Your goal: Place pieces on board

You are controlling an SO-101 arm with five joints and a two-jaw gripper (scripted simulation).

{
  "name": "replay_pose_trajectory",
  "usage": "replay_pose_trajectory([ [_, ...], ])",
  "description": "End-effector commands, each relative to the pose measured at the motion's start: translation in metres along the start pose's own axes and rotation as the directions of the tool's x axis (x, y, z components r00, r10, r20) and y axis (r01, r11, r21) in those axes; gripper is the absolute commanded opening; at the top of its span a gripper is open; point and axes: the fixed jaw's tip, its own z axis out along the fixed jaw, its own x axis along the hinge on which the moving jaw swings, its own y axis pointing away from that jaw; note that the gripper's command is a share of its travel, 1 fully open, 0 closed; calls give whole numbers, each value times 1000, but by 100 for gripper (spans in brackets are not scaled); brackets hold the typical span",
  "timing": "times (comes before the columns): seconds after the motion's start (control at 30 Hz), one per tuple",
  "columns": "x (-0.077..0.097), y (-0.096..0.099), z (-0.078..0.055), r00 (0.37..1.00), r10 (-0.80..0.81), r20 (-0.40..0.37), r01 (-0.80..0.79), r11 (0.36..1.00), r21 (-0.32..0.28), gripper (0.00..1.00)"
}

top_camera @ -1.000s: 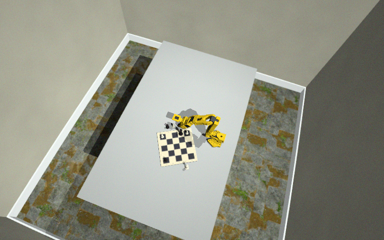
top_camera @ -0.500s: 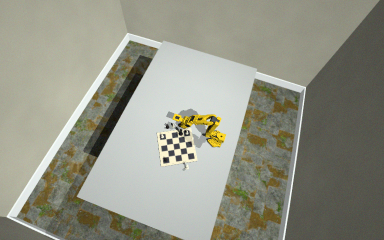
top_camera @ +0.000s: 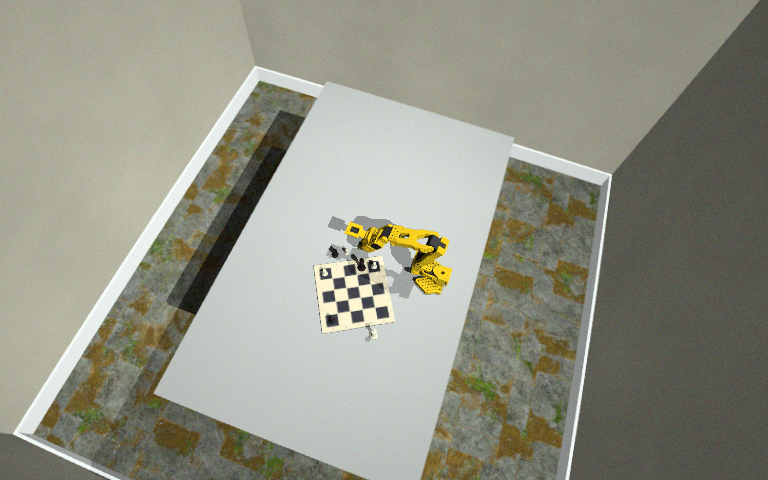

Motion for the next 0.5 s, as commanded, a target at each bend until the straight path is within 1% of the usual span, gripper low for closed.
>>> replay_pose_trajectory([
  [0.0, -8, -1, -13, 1000, 1, 6, -1, 1000, 3, 0],
  [0.07, -10, -1, -17, 1000, 1, 6, -1, 1000, 3, 0],
  [0.13, -10, -1, -17, 1000, 1, 6, -1, 1000, 3, 0],
  [0.3, -15, -2, -26, 1000, 1, 6, -1, 1000, 3, 0],
  [0.47, -18, -2, -30, 1000, 1, 6, -1, 1000, 3, 0],
])
